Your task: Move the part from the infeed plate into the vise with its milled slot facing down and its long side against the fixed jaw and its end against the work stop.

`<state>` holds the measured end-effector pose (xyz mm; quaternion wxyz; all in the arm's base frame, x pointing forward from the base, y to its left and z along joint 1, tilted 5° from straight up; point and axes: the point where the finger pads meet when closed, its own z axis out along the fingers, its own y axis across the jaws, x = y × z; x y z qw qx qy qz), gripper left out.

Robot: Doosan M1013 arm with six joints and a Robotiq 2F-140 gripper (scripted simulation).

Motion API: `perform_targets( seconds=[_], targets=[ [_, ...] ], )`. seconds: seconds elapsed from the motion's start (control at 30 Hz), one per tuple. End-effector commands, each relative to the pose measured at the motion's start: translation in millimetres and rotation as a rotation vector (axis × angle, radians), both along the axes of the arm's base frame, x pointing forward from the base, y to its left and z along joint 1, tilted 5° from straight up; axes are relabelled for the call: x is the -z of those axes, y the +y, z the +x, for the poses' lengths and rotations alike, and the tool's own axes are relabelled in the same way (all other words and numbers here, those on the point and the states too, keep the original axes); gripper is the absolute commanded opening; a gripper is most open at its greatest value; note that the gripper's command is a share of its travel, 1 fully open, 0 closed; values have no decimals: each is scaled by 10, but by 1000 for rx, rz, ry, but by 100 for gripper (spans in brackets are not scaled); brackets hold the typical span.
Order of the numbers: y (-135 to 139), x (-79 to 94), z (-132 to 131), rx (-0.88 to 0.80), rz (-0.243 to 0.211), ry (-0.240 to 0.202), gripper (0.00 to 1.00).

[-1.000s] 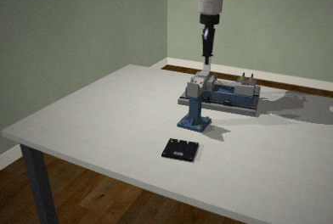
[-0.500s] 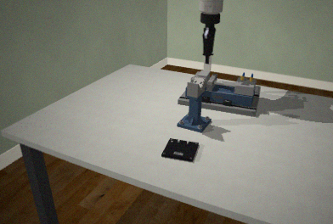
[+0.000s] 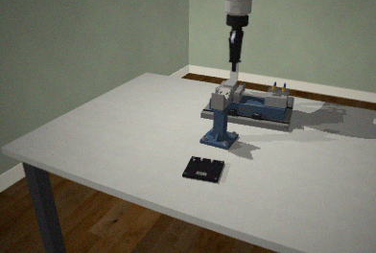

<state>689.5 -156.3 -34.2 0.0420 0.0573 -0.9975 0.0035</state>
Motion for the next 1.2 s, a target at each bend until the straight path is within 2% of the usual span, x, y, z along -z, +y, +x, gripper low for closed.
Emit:
perform_targets(
  seconds=[0.0,0.2,0.6,0.93,1.17],
  targets=[
    [-23,-46,5,-6,1,1,0],
    [-22,-118,11,-6,1,1,0],
    [-18,-411,36,-6,1,1,0],
    [-17,-555,48,-6,1,1,0],
    [-16,-592,52,-6,1,1,0]
  ],
)
